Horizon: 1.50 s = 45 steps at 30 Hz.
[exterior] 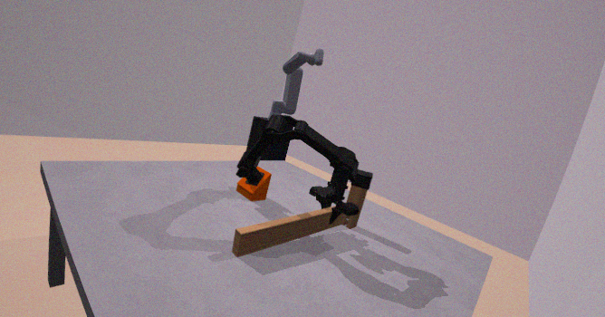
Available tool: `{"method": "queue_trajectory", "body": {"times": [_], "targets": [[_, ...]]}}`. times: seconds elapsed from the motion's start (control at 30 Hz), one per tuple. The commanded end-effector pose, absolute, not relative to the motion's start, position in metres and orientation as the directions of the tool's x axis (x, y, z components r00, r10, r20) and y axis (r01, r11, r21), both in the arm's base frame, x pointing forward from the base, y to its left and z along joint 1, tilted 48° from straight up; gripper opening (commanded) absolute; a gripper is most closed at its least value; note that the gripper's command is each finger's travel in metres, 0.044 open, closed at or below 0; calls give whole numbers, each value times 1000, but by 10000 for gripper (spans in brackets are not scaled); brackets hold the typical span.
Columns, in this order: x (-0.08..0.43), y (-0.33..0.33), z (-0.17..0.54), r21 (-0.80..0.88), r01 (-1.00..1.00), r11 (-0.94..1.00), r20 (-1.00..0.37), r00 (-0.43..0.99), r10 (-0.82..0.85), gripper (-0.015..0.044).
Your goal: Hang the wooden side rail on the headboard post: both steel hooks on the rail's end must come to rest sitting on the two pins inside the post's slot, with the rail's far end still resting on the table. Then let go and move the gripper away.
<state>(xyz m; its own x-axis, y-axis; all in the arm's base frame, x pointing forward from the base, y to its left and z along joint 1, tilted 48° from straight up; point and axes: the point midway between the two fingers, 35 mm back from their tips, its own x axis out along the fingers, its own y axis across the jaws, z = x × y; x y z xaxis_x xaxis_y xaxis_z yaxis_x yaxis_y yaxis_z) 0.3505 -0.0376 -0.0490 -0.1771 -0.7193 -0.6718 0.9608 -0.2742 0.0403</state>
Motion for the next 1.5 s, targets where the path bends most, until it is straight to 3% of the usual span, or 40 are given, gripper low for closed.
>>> {"method": "queue_trajectory", "body": {"times": [0.0, 1.47], "targets": [[352, -32, -49, 46, 961, -271, -677, -170, -716, 0], [351, -29, -53, 46, 961, -271, -677, -170, -716, 0]]}}
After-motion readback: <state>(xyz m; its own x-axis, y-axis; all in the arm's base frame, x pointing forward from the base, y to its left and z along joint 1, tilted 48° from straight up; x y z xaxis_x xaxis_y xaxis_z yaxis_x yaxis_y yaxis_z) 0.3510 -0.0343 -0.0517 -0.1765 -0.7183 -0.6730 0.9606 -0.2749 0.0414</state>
